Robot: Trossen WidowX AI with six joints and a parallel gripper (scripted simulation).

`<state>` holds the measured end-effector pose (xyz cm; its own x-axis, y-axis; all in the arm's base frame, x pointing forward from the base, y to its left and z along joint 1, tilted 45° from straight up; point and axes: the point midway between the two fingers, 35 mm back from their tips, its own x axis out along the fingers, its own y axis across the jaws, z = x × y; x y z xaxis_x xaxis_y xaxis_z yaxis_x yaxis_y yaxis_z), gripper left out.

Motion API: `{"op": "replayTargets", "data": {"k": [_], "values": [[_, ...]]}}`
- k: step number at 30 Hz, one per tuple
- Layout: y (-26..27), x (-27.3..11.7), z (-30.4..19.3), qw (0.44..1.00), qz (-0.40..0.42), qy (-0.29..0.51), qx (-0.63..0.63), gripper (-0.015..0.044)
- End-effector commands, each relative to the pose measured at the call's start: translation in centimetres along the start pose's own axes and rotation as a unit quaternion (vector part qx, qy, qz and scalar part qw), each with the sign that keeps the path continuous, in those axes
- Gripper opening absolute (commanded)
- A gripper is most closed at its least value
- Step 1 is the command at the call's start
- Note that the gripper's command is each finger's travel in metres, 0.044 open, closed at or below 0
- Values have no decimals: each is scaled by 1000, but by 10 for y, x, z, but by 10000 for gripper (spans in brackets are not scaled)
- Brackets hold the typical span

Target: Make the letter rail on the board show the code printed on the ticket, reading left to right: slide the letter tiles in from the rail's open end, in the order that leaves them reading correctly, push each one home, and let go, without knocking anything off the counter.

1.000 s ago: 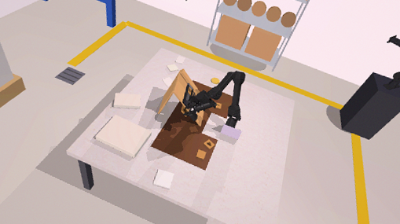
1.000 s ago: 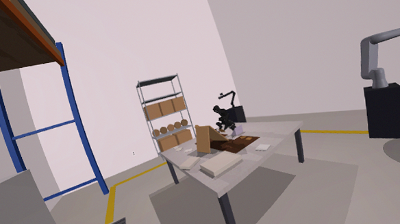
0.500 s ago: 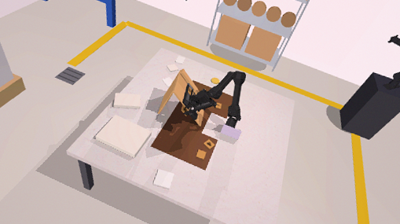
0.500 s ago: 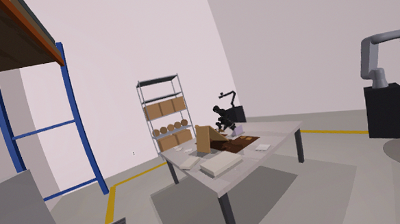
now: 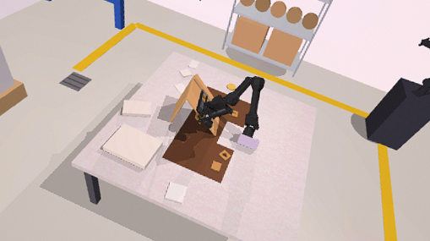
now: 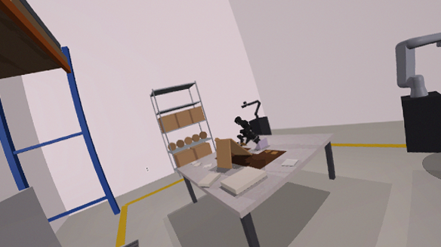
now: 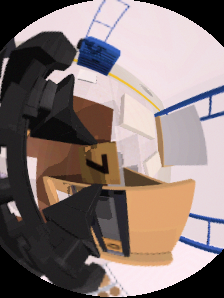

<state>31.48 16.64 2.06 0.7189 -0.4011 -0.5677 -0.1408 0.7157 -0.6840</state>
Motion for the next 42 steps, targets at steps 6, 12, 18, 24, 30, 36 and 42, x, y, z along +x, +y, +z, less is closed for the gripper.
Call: {"op": "replayTargets", "data": {"k": [6,12,18,24,30,36,42], "values": [[-4,0,0,1000,2,-1,-1,0],[-7,0,0,1000,2,-1,-1,0],[-10,0,0,1000,1,-1,-1,0],[-13,0,0,1000,1,-1,-2,0],[-16,0,0,1000,1,-1,-2,0],[-19,0,0,1000,1,0,-2,0],[-22,0,0,1000,1,0,-2,0]]}}
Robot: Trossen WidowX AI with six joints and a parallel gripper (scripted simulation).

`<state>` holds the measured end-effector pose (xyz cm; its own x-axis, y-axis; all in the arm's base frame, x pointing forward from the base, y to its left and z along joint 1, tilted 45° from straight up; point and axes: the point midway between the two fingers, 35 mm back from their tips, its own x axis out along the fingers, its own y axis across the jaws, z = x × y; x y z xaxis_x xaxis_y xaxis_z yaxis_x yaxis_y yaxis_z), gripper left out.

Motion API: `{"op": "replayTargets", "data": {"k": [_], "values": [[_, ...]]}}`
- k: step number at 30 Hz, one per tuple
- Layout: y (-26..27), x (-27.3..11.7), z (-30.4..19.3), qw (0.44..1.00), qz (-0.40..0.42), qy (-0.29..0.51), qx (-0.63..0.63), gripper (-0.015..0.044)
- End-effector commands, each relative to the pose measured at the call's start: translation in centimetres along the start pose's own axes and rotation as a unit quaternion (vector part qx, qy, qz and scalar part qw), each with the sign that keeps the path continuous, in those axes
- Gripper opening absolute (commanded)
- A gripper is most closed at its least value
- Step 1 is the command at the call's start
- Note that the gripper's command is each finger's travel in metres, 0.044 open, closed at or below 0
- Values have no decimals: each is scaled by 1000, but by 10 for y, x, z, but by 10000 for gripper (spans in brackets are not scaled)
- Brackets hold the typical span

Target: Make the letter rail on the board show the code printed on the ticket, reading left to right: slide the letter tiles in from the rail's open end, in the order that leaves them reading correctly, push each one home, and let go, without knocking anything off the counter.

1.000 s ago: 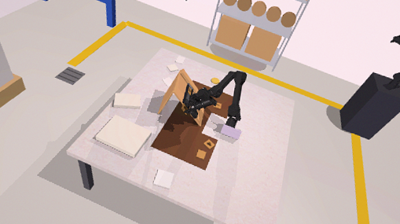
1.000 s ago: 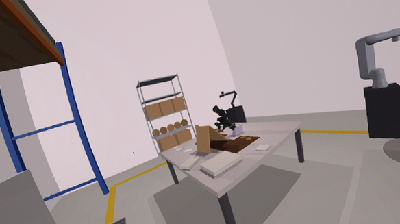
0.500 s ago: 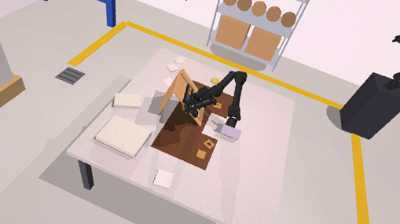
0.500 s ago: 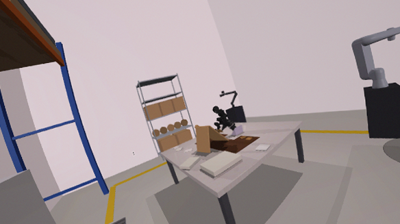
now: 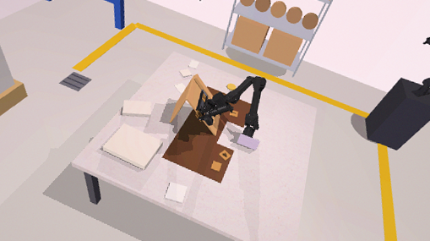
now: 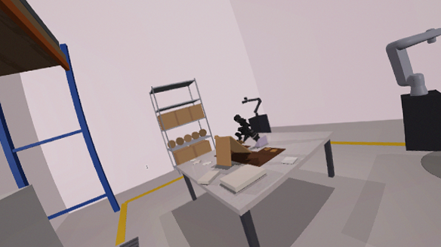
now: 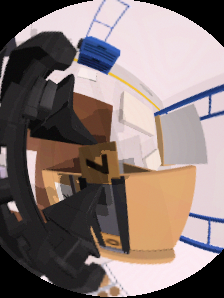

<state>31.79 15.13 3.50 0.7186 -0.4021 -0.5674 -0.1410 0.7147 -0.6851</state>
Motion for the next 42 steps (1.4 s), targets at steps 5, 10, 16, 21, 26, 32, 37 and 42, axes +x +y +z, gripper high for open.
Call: {"op": "replayTargets", "data": {"k": [5,10,16,21,26,32,37,42], "values": [[-4,0,0,1000,2,-1,-1,0],[-6,0,0,1000,2,-1,-1,0],[-9,0,0,1000,1,-1,-1,0],[-12,0,0,1000,1,-1,-1,0],[-14,0,0,1000,1,-1,-2,0],[-17,0,0,1000,1,-1,-2,0],[-20,0,1,1000,1,-1,-2,0],[-22,0,1,1000,1,-1,-2,0]]}}
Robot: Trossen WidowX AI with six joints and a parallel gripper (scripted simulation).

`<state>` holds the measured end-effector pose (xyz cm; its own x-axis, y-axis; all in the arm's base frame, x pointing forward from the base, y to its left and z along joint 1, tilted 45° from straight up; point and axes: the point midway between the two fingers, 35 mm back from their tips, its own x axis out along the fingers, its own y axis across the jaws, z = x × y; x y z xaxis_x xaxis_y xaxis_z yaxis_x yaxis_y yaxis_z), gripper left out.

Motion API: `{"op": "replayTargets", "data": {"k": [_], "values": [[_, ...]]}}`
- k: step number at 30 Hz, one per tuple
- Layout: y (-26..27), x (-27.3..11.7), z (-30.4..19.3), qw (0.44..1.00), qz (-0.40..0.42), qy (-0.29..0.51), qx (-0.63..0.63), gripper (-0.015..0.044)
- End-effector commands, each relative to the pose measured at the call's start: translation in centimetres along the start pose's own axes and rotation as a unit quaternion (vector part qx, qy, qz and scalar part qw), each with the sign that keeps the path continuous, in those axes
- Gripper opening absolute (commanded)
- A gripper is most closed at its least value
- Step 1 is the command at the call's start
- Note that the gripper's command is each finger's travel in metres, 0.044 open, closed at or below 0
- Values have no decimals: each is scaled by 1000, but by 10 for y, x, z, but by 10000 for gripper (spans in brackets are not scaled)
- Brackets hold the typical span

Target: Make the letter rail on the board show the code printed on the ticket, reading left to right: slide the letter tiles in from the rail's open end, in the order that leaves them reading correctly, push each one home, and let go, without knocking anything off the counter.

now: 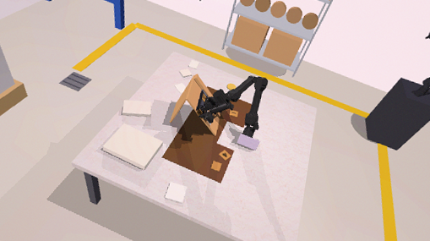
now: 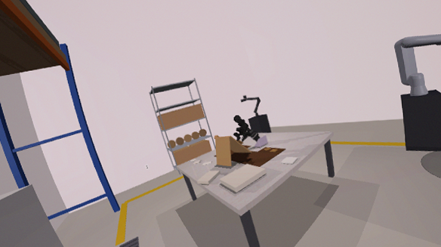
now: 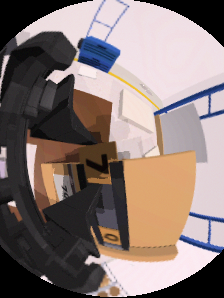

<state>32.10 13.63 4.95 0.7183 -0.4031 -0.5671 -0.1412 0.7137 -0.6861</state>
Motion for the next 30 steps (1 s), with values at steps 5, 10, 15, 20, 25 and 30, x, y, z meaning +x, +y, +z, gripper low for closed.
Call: {"op": "replayTargets", "data": {"k": [5,10,15,20,25,30], "values": [[-4,0,0,1000,2,-1,-1,0],[-6,0,0,1000,1,-1,-1,0],[-9,0,0,1000,1,-1,-1,0],[-11,0,0,1000,1,-1,-1,0],[-14,0,0,1000,1,-1,-2,0],[-16,0,0,1000,1,-1,-2,0]]}}
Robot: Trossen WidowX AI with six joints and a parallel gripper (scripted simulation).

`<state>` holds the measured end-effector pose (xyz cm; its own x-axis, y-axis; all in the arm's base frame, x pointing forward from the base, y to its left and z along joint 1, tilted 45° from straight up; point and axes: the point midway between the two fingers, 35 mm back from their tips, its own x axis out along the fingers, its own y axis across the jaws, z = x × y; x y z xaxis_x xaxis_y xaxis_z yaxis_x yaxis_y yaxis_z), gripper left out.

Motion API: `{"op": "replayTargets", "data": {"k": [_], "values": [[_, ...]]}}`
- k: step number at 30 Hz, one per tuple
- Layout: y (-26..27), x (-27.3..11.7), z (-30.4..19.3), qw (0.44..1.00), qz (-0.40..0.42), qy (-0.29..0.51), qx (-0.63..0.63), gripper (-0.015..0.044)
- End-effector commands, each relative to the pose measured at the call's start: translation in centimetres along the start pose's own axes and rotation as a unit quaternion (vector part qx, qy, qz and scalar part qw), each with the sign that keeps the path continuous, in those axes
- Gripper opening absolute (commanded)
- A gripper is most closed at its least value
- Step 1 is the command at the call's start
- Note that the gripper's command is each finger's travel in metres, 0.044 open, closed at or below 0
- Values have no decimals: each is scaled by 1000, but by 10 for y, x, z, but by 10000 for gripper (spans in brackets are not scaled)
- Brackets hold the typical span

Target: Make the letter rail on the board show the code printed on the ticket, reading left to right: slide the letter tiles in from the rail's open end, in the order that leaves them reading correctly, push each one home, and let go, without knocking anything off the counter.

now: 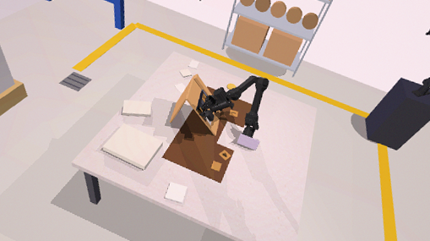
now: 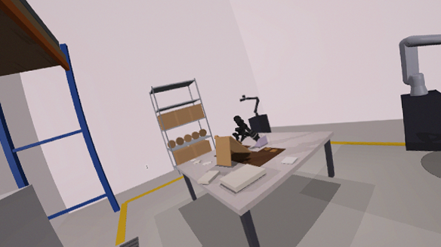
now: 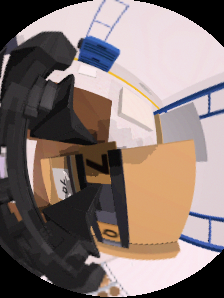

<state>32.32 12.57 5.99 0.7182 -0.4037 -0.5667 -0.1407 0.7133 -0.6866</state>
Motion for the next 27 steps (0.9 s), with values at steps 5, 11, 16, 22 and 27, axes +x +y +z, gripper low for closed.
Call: {"op": "replayTargets", "data": {"k": [5,11,16,22,27], "values": [[-2,0,0,1000,2,-1,-2,0],[-6,0,0,1000,2,-1,-2,0],[-9,0,0,1000,1,-1,-2,0],[-13,0,0,1000,1,-1,-2,0],[-17,0,0,1000,1,-1,-2,0]]}}
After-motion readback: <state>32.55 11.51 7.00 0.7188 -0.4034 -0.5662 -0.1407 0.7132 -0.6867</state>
